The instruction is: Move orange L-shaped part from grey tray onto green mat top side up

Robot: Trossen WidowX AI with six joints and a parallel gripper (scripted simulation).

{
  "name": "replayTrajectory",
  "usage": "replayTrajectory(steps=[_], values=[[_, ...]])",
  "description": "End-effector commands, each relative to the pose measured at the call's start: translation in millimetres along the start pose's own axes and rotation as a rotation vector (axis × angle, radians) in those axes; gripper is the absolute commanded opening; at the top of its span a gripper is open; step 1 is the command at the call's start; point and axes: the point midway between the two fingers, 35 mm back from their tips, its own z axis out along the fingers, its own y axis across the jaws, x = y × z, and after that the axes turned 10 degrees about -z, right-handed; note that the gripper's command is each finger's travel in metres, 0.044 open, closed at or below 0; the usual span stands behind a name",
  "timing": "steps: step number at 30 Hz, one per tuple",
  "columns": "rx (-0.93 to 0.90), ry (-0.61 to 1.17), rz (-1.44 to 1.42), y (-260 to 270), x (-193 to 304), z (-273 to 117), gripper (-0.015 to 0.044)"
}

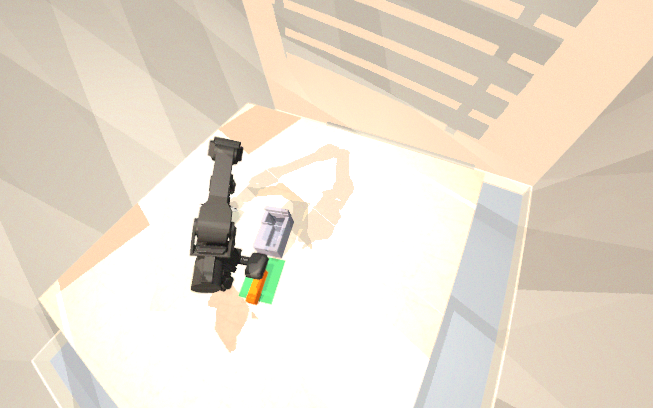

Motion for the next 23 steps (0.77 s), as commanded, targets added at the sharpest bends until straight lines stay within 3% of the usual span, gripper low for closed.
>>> replayTrajectory(steps=[1,23], values=[[0.006,0.008,-0.001,-2.3,2.7,-16.0,0.04],[-0.005,-0.004,0.007,-3.0,-0.5,-12.2,0.04]])
